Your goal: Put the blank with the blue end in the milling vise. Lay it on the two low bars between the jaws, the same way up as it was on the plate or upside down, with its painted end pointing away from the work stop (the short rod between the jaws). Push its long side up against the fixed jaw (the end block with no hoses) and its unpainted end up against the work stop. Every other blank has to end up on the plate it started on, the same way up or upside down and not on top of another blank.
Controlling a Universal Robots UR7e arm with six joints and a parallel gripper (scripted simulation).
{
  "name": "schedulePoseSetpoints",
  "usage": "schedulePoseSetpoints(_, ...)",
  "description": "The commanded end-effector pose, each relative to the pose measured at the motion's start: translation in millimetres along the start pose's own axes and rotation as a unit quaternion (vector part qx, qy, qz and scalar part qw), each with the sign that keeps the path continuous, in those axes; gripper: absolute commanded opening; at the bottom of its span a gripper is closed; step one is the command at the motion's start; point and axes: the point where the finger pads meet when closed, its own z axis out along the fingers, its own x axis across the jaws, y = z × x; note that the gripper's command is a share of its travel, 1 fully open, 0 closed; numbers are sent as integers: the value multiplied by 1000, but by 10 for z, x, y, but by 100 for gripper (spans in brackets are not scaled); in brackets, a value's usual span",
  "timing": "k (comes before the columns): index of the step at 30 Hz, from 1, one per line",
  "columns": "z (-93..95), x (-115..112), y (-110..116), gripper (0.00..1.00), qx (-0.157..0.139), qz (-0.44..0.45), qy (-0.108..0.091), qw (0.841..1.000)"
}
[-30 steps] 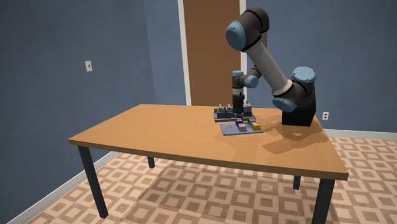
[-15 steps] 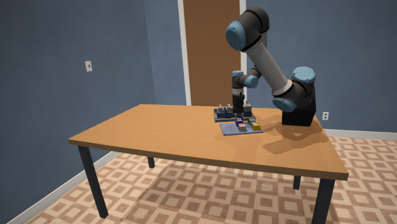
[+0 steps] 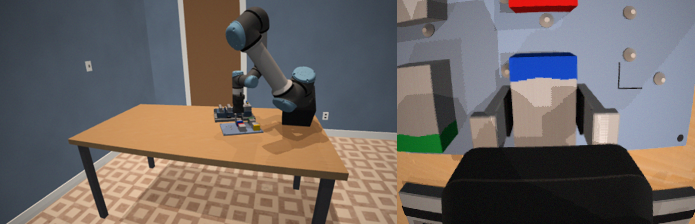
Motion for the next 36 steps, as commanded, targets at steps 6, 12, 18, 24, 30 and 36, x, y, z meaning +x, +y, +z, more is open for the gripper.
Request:
schedulePoseSetpoints(6,-4,3,3,0,0,0,0,1000)
schedulePoseSetpoints(12,-4,3,3,0,0,0,0,1000)
schedulePoseSetpoints(18,-304,2,3,0,0,0,0,1000)
schedulePoseSetpoints(24,-304,2,3,0,0,0,0,1000)
schedulePoseSetpoints(30,-362,3,3,0,-1,0,0,1000)
schedulePoseSetpoints(36,-602,2,3,0,0,0,0,1000)
